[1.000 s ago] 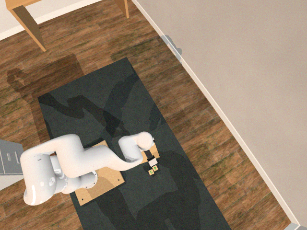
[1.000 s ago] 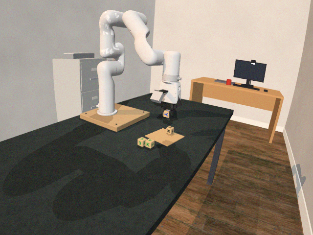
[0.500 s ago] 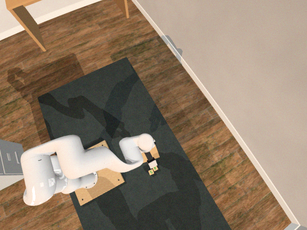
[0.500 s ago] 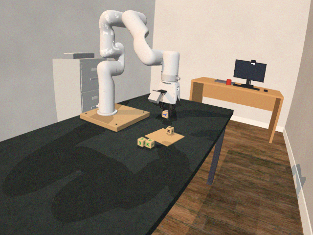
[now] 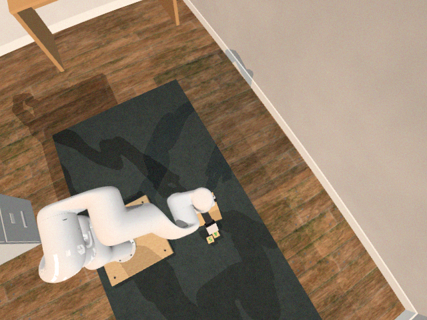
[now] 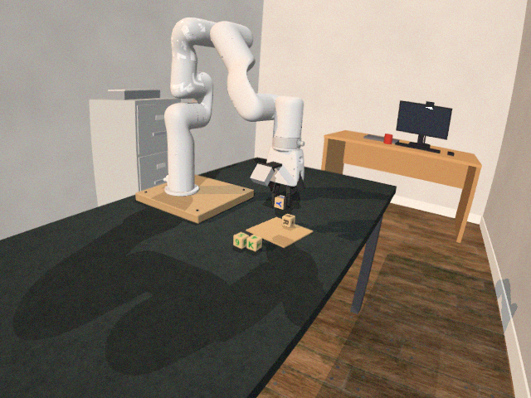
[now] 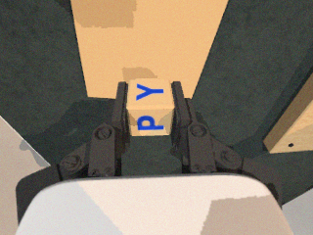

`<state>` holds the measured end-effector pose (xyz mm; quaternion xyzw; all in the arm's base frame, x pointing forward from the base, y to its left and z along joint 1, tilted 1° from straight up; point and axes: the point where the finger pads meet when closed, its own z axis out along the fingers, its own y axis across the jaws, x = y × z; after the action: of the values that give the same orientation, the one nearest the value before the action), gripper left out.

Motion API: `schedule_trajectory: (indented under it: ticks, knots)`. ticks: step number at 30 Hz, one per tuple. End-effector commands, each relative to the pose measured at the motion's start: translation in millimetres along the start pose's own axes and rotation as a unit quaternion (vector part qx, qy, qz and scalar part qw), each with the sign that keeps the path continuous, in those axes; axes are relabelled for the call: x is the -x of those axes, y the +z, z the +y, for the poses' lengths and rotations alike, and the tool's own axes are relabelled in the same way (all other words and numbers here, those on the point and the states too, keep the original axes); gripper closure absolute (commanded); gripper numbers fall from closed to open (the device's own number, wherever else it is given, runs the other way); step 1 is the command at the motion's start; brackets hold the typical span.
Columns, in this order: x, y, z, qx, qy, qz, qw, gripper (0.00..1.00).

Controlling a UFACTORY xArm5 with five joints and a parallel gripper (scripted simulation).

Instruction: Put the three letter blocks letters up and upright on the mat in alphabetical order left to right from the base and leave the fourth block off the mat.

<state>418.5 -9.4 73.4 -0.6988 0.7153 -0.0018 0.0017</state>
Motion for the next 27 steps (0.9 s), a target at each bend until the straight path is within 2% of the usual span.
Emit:
schedule_trajectory:
  ticks: [1,5,7,14,27]
  knots:
    - [0,18.5,-2,-0.002,0.000,0.000,1.000,0.73]
    - [0,37.9,-2,-0.002,0.000,0.000,1.000,0.73]
    - [0,37.9,-2,-0.002,0.000,0.000,1.000,0.73]
    - [0,61.7,-2,-0.002,0.000,0.000,1.000,0.73]
    - [0,66.9,-2,-0.002,0.000,0.000,1.000,0.73]
